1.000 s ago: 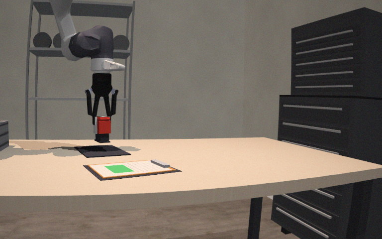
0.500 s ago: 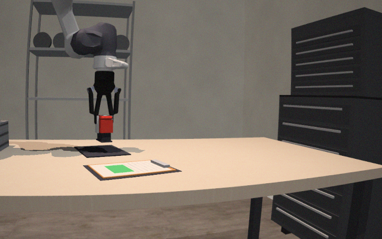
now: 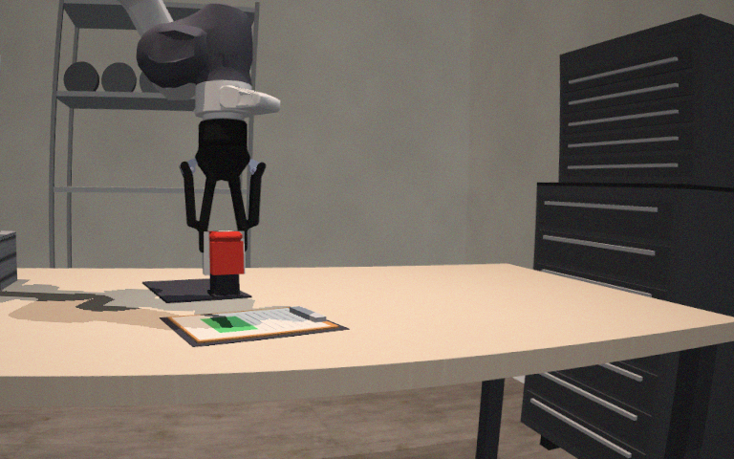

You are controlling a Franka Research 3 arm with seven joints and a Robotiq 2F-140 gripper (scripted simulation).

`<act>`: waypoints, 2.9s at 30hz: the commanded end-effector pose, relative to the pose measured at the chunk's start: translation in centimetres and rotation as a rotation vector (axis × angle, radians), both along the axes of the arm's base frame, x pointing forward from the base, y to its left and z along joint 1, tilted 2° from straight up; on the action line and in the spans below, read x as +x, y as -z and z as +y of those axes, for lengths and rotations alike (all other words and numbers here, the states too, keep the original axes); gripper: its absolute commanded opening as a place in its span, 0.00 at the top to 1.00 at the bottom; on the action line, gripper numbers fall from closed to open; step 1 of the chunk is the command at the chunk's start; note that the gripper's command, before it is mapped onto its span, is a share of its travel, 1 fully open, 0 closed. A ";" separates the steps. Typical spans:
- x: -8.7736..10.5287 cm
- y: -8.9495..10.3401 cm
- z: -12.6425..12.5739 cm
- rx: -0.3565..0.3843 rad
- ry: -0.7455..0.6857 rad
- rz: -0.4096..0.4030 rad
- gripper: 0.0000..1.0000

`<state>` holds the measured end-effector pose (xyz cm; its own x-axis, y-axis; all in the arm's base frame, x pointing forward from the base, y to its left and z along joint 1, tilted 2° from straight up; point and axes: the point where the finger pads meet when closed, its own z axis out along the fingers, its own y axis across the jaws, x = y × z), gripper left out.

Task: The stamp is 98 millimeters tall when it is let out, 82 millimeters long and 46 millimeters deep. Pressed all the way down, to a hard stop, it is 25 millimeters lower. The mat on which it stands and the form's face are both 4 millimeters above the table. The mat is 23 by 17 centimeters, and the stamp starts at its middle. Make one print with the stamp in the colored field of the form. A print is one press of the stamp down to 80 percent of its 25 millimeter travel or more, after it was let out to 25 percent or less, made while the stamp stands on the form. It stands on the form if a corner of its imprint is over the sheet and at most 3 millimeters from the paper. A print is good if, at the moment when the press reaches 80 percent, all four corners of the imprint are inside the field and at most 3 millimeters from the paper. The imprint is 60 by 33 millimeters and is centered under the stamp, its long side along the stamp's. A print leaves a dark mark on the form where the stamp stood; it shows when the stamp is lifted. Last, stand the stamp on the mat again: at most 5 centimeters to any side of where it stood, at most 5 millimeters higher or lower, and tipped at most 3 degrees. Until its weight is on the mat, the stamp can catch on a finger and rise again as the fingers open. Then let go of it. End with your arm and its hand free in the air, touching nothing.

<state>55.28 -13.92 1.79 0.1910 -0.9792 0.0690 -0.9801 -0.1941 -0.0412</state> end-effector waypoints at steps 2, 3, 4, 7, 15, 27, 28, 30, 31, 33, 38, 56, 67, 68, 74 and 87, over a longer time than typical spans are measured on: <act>0.5 0.2 -1.4 0.042 -0.189 0.032 0.82; 0.6 0.3 -1.6 0.042 -0.189 0.032 0.82; 0.7 0.3 -1.8 0.042 -0.189 0.032 0.82; 1.1 0.4 -2.4 0.042 -0.189 0.032 0.82; 1.1 0.4 -2.5 0.042 -0.189 0.032 0.82; 0.7 0.1 -1.2 0.042 -0.189 0.032 0.82; 0.7 0.1 -1.2 0.042 -0.189 0.032 0.82; 0.7 0.1 -1.2 0.042 -0.189 0.032 0.82; 0.7 0.1 -1.2 0.042 -0.189 0.032 0.82; 0.7 0.1 -1.2 0.042 -0.189 0.032 0.82; 0.7 0.2 -1.2 0.042 -0.189 0.032 0.82; 0.8 3.2 -1.2 0.042 -0.189 0.032 0.82; 0.8 4.1 -1.1 0.042 -0.189 0.032 0.82; 0.8 4.1 -1.1 0.042 -0.189 0.032 0.82; 0.8 4.1 -1.1 0.042 -0.189 0.032 0.82; 1.1 4.1 -1.4 0.042 -0.189 0.032 0.82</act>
